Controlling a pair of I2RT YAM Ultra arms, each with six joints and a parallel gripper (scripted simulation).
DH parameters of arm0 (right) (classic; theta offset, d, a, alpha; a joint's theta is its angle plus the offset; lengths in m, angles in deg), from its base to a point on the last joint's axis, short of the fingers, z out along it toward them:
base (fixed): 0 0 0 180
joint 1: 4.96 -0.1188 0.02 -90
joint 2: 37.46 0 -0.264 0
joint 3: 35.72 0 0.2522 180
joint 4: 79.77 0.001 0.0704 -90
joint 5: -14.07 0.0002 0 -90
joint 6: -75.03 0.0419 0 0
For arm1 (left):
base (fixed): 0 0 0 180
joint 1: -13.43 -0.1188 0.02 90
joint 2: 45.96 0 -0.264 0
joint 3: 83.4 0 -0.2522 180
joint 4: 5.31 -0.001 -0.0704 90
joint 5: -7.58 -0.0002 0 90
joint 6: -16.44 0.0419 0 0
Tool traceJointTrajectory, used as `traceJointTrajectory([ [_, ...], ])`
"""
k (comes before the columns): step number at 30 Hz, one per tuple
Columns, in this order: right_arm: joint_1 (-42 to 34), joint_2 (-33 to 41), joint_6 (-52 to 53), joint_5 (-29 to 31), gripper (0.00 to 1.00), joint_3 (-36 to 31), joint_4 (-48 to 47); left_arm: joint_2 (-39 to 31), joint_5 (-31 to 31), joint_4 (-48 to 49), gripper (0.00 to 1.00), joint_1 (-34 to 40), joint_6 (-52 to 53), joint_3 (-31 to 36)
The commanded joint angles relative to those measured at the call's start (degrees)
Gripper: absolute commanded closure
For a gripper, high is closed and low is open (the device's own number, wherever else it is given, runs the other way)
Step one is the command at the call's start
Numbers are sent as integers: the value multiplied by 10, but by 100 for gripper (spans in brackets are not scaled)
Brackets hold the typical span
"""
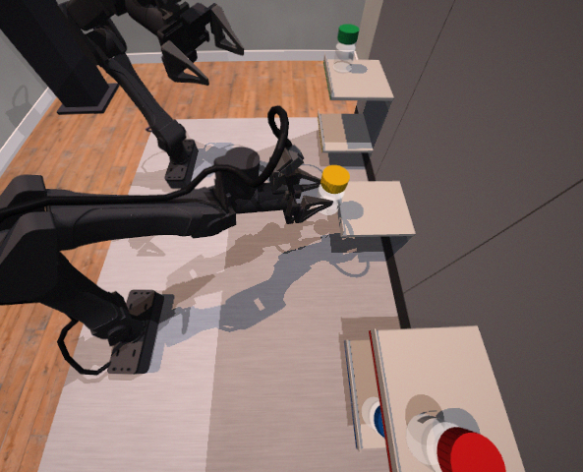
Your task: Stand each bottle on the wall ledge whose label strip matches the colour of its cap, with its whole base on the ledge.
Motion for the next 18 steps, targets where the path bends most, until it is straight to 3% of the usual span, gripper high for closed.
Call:
traceJointTrajectory([
  [1,3,15,-3,-5,50,3,-28,-12,-1,-7,0,-8,-2,2],
  [18,0,42,-3,-4,50,33,17,-12,-1,-7,0,-8,-2,2],
])
